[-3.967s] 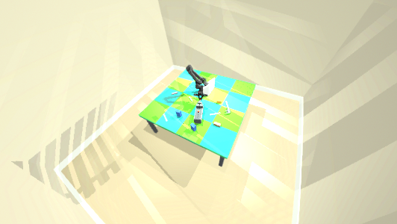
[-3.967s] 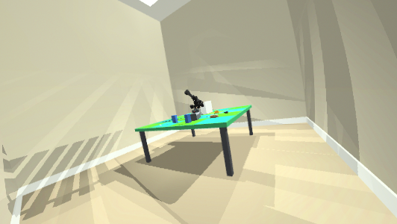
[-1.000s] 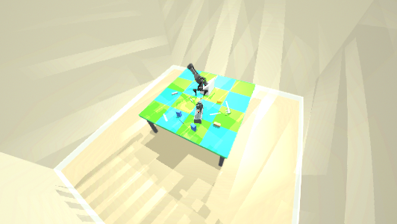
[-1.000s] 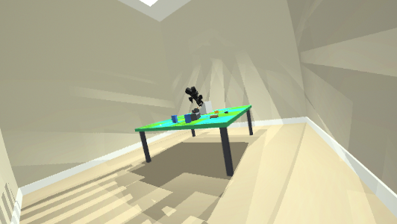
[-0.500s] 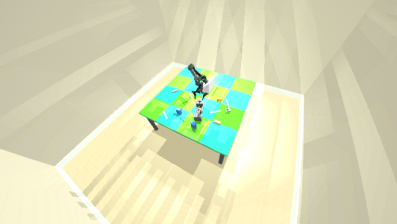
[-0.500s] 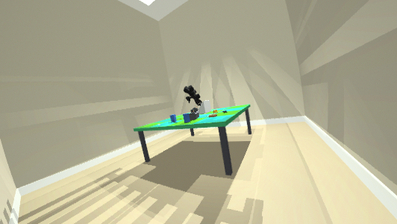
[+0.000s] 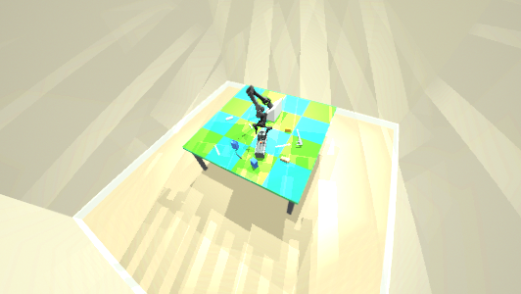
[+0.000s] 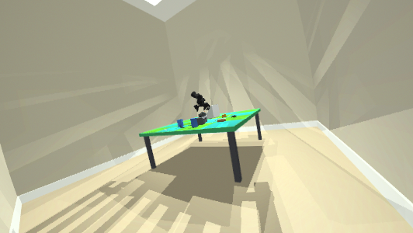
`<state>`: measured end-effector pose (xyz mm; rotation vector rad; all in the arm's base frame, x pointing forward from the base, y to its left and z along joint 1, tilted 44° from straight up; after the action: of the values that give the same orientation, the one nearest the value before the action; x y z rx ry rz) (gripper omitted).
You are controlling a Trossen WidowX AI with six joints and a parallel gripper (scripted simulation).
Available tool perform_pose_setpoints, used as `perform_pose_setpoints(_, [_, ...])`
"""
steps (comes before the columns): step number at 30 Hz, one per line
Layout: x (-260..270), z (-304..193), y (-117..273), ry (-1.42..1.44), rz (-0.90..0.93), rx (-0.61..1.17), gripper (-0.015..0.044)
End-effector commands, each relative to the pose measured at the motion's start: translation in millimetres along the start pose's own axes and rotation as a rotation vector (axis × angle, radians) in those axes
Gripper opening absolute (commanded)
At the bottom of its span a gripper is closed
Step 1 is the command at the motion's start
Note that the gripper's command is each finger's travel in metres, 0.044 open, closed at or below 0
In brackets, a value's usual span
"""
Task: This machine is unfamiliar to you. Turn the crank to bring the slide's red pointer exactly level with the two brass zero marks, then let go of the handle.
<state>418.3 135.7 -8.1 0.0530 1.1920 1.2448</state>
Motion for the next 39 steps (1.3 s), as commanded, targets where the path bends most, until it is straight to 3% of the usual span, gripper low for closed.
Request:
perform_pose_setpoints(1, [3.6, -3.5, -1.9, 0.011, 0.007, -0.005, 0.044])
perform_pose_setpoints(17, [3.8, 0.3, 1.3, 0.01, 0.007, -0.005, 0.044])
perform_pose_setpoints(26, [4.0, 35.0, 38.9, 0.002, 0.006, -0.007, 0.044])
perform_pose_setpoints(39, [-11.4, -10.8, 92.1, 0.101, 0.075, -0.015, 0.044])
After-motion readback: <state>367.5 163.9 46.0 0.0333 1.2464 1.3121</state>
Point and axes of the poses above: the point midway between the two fingers, 35 mm back from their tips, its own y axis back along the fingers, its own x axis across the jaws, z = x × y, the point moved 3 cm from there along y, back along the fingers, and after that the axes turned 1 degree about y, right-handed, at the moved point
